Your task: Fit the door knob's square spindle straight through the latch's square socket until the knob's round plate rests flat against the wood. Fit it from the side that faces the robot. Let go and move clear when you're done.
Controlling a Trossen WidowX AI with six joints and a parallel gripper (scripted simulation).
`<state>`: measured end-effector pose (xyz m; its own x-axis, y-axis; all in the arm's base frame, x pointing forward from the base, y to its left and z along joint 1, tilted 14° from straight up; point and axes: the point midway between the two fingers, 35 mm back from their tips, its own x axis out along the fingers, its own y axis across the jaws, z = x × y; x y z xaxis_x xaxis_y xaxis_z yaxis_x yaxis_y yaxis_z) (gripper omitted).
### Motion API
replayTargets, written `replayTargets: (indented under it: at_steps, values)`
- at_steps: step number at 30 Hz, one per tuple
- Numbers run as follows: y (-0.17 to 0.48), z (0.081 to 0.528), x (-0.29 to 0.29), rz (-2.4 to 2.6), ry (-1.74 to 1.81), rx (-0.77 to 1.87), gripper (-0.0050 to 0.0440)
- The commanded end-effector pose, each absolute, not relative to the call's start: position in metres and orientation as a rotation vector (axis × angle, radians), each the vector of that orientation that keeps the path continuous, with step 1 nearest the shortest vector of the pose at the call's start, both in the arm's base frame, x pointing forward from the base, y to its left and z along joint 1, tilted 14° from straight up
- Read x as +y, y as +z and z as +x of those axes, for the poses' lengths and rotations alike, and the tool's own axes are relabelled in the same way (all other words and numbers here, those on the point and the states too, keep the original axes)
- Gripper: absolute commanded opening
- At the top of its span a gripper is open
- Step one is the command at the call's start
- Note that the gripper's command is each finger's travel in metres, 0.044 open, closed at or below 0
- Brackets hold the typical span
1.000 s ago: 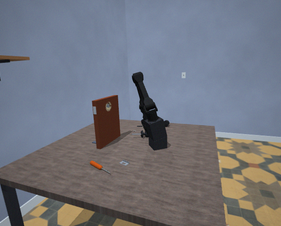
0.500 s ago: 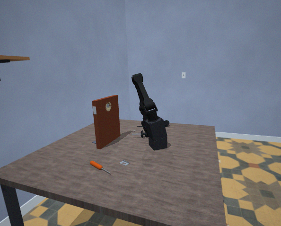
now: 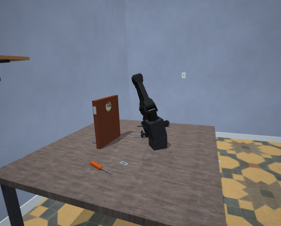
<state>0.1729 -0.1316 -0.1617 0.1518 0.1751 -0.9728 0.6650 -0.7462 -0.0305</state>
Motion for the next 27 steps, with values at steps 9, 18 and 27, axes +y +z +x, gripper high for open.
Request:
replayTargets:
  at_steps: [9, 18, 27]
  values:
    - [-0.159, 0.173, -0.132, 2.033, -1.624, 0.799, 0.0172]
    - [-0.156, 0.173, -0.133, 2.033, -1.624, 0.799, 0.0]
    - [-0.138, 0.17, -0.136, 2.033, -1.624, 0.799, 0.0]
